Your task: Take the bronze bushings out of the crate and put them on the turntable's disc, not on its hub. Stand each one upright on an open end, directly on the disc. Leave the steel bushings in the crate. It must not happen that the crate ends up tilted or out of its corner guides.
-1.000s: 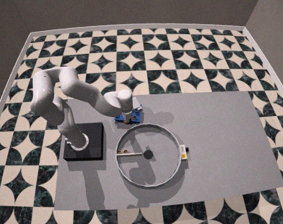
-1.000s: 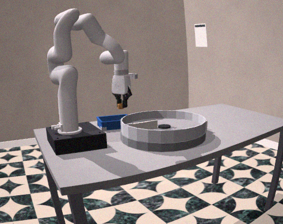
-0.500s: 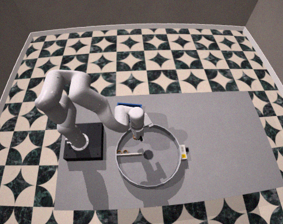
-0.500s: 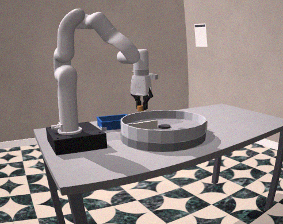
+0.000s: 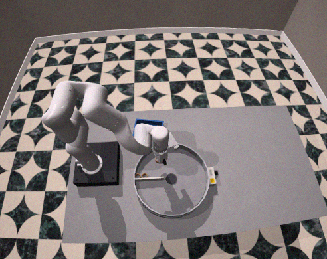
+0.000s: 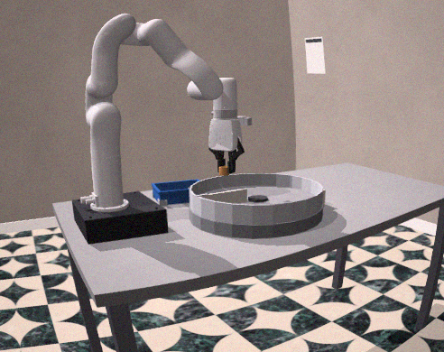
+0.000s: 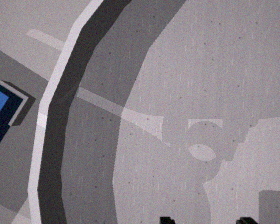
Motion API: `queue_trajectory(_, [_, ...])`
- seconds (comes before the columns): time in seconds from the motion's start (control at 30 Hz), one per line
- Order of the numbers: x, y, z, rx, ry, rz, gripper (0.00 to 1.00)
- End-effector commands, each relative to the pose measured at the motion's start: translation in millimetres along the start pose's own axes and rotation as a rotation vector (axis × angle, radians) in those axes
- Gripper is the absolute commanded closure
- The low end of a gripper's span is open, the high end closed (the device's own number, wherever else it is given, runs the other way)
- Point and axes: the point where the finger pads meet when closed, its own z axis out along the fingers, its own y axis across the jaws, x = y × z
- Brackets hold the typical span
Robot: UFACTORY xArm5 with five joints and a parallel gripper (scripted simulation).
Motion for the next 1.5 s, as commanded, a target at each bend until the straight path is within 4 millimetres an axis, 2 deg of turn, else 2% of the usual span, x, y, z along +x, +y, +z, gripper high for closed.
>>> queue_trajectory(0.0, [1, 1, -1, -0.002, 0.004, 0.0, 1.0])
queue_trajectory(0.6, [1, 1, -1, -0.002, 0.004, 0.0, 1.0])
queue_trajectory(0.83, [1, 2, 23, -0.002, 0.004, 0.0, 1.0])
queue_trajectory(1.47, [1, 2, 25, -0.002, 0.004, 0.0, 1.0])
